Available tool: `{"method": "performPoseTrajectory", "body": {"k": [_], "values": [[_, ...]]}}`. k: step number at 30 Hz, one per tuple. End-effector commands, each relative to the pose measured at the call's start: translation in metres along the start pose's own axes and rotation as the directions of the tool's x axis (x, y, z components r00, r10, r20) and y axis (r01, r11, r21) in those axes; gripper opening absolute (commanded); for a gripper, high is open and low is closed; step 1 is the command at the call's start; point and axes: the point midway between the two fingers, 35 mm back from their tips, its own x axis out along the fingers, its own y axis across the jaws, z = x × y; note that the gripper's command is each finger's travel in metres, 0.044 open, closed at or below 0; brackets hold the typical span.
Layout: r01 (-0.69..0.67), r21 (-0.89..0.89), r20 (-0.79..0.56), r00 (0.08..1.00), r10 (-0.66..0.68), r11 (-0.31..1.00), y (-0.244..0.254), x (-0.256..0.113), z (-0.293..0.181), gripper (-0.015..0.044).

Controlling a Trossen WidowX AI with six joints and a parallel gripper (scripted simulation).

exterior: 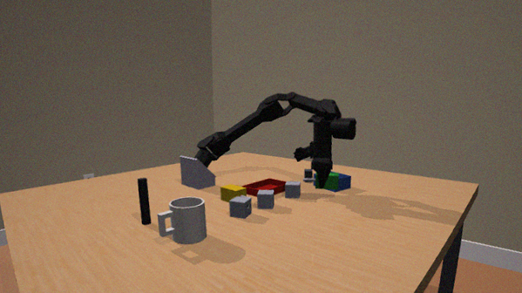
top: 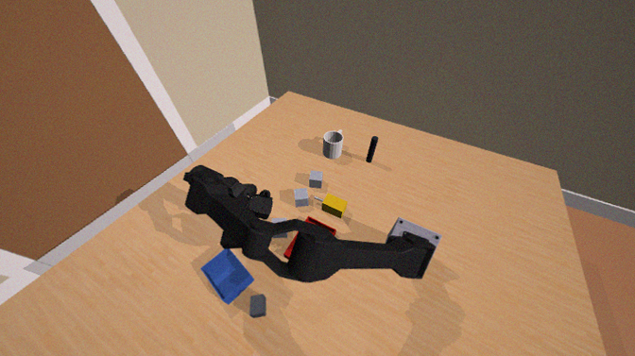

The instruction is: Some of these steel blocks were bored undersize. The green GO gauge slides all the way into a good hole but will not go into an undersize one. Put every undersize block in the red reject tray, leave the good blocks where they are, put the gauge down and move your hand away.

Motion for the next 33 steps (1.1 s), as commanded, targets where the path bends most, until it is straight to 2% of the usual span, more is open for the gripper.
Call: {"method": "performPoseTrajectory", "body": {"k": [1, 13, 33], "values": [[-0.004, 0.006, -0.006, 1.0, 0.004, 1.0, 0.002, 0.004, -0.001, 0.0], [-0.004, 0.005, -0.007, 1.0, 0.004, 1.0, 0.004, 0.023, -0.004, 0.0], [-0.003, 0.006, -0.014, 1.0, 0.004, 1.0, 0.003, 0.027, 0.004, 0.0]]}}
